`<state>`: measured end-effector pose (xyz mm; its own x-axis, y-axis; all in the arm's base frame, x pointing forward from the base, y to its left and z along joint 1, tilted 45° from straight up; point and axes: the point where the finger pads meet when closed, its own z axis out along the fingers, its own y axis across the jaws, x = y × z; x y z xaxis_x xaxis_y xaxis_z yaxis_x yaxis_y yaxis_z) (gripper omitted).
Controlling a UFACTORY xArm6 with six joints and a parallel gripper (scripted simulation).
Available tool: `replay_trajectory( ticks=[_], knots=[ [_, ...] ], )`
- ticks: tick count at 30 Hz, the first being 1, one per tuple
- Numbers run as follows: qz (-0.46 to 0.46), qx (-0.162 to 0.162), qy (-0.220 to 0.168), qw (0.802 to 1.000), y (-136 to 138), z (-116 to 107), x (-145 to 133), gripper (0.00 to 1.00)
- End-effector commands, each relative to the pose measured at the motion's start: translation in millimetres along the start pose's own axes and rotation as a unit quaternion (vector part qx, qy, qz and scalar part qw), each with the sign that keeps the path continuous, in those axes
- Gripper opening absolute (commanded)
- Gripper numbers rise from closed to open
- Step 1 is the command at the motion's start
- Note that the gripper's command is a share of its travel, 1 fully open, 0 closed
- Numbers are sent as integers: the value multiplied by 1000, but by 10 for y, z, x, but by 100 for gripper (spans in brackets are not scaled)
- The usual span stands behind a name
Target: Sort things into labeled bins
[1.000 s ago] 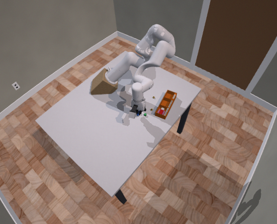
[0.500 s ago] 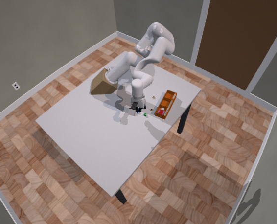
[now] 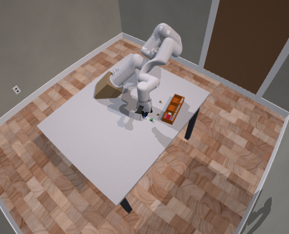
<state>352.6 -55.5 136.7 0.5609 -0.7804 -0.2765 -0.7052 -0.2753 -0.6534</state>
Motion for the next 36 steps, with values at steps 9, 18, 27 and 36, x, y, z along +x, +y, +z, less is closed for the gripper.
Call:
replay_trajectory(
  ticks=[9,18,27,36],
  knots=[
    [0,0,0,1000,-346,-12,-334,0],
    [0,1,0,1000,-731,-12,-715,0],
    [0,1,0,1000,-1031,-13,-1011,0],
    [52,1,0,999,-1384,-14,-1360,0]
  ],
)
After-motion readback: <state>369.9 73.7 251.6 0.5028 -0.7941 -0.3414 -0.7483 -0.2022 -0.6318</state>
